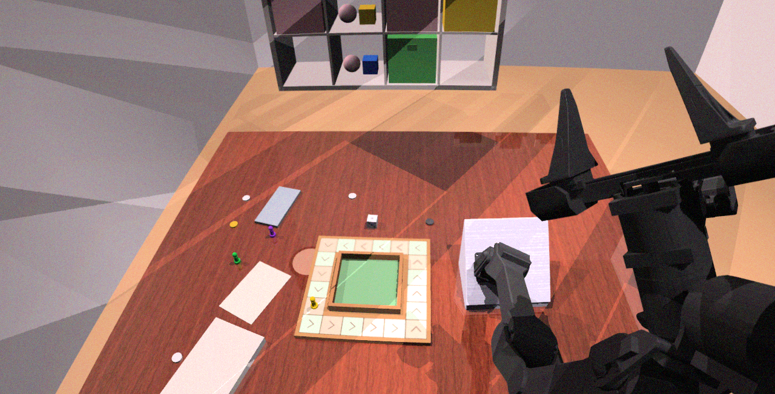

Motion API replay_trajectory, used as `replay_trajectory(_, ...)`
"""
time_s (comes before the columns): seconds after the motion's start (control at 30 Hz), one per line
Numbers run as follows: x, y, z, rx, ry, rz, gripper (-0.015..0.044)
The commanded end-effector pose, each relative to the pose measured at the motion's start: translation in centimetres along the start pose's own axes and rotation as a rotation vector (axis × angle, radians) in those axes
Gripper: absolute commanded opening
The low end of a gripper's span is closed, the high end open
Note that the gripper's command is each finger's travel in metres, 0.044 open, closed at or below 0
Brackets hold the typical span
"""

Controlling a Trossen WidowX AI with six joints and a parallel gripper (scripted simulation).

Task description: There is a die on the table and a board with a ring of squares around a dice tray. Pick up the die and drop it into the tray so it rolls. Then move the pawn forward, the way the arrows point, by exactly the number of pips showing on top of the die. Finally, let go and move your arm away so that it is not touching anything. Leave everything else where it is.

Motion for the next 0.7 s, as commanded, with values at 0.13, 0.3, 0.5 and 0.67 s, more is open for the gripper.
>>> replay_trajectory(0.13,1.6,-0.2,-2.5,-0.062,0.016,0.061,0.0275)
replay_trajectory(0.3,3.9,-1.3,-7.4,-0.177,0.058,0.182,0.0275)
replay_trajectory(0.5,5.4,-4.1,-12.8,-0.306,0.147,0.315,0.0275)
replay_trajectory(0.67,6.8,-7.0,-16.9,-0.42,0.195,0.419,0.0275)
Point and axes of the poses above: the point midway between the two fingers, 35 mm back from their tips, its own z axis back along the fingers, its own y axis across the jaws, x = y × z, the point moved 9 cm from there along z, back along the fingers, and after that the axes turned 11 degrees about z, right-handed, at the moved point
